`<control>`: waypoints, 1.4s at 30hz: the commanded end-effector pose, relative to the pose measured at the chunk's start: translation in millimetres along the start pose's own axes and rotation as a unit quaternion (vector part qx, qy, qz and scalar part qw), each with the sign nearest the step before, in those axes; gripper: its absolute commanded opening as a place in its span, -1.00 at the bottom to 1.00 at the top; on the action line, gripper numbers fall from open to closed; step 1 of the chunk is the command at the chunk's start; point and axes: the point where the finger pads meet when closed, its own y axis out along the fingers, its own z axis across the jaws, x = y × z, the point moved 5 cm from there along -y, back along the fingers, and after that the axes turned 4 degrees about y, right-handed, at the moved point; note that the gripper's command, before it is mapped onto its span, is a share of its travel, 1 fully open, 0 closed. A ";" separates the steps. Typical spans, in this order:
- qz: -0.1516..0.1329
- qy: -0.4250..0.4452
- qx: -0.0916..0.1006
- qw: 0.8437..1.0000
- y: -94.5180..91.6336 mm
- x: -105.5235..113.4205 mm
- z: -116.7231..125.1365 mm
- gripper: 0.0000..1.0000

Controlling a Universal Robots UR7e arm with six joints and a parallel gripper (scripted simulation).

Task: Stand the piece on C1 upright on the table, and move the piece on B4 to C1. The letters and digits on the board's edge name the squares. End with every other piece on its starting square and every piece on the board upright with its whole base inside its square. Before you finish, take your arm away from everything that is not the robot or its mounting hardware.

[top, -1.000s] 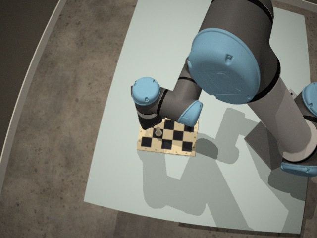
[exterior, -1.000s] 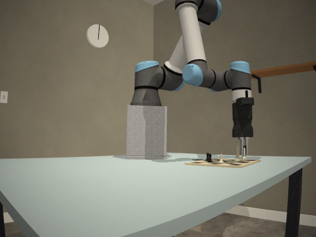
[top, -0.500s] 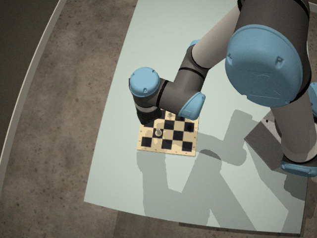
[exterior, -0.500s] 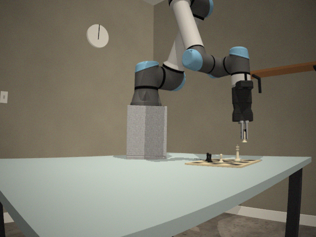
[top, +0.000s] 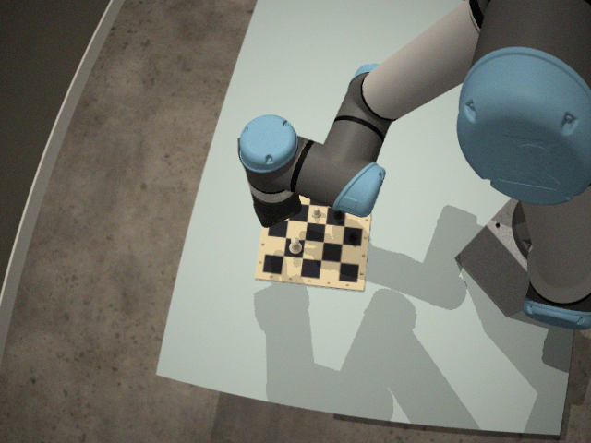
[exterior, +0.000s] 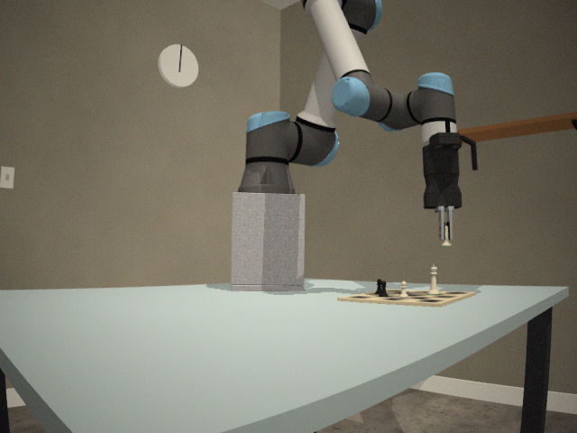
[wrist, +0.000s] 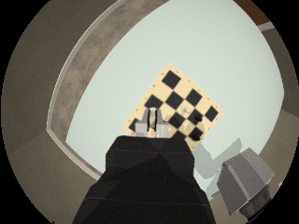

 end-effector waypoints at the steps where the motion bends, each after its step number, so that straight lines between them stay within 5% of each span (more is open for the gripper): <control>1: 0.000 0.000 0.000 1.000 -1.0 -0.2 -0.2 -1.00; 9: 0.000 -0.015 0.000 1.000 0.4 29.2 -10.4 -1.00; 15: 0.000 -0.056 0.000 0.998 3.9 111.7 -28.5 -1.00; 19: 0.000 -0.068 0.000 0.998 4.8 136.6 -31.0 -1.00; 42: 0.000 -0.070 0.000 0.998 12.4 141.6 -31.6 -1.00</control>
